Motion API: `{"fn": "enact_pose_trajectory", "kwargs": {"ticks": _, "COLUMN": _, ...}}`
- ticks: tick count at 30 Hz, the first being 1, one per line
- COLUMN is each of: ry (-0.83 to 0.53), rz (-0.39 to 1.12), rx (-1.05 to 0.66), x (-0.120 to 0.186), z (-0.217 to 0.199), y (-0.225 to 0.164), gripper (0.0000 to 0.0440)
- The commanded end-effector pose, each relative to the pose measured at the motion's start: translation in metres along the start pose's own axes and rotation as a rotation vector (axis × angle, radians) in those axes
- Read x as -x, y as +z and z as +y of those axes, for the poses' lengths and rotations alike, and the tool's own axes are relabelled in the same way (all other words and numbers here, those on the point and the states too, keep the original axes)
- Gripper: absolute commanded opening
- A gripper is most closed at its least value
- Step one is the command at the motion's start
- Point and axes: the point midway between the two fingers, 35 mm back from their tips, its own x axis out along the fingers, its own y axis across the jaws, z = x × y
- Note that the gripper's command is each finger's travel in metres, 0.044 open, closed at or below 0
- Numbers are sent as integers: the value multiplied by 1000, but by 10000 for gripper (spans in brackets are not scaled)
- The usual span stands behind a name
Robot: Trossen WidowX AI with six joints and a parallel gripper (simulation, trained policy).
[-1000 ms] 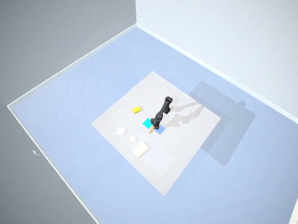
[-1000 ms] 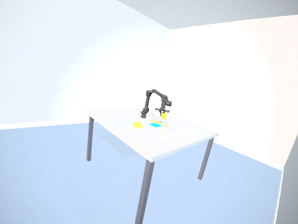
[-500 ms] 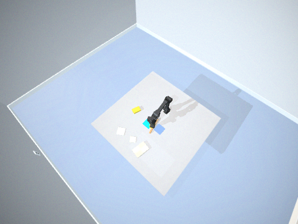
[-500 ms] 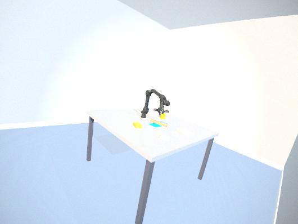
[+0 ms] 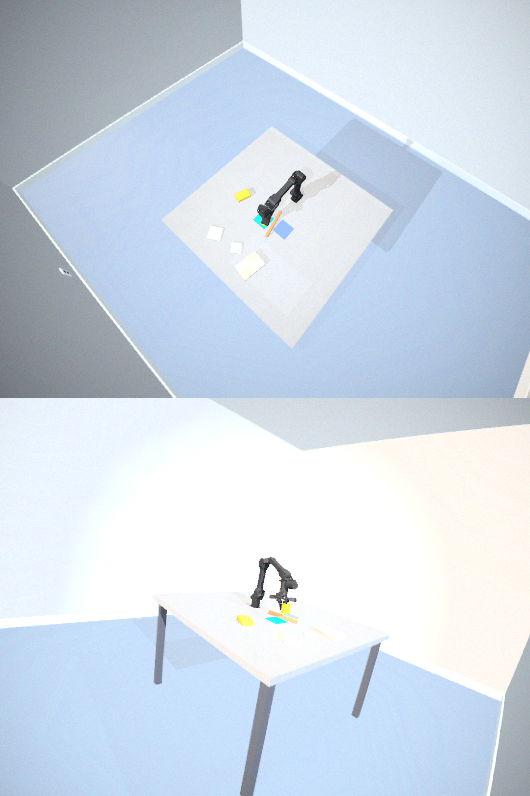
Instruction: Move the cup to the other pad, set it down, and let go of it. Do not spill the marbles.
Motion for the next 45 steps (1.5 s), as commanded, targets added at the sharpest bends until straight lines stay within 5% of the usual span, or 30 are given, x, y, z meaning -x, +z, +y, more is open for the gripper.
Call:
{"fn": "enact_pose_trajectory", "kwargs": {"ticks": 1, "ry": -4, "rz": -8, "rx": -10, "x": -7, "z": -5, "y": 5, "gripper": 1}}
{"fn": "enact_pose_trajectory", "kwargs": {"ticks": 16, "ry": -32, "rz": -13, "rx": -55, "x": -39, "z": -31, "y": 12, "gripper": 48}}
{"fn": "enact_pose_trajectory", "kwargs": {"ticks": 21, "ry": -18, "rz": -24, "rx": -69, "x": -44, "z": -34, "y": 15, "gripper": 104}}
{"fn": "enact_pose_trajectory", "kwargs": {"ticks": 24, "ry": 17, "rz": -35, "rx": -84, "x": -40, "z": -30, "y": 20, "gripper": 155}}
{"fn": "enact_pose_trajectory", "kwargs": {"ticks": 45, "ry": 149, "rz": -47, "rx": -125, "x": 9, "z": -35, "y": 27, "gripper": 233}}
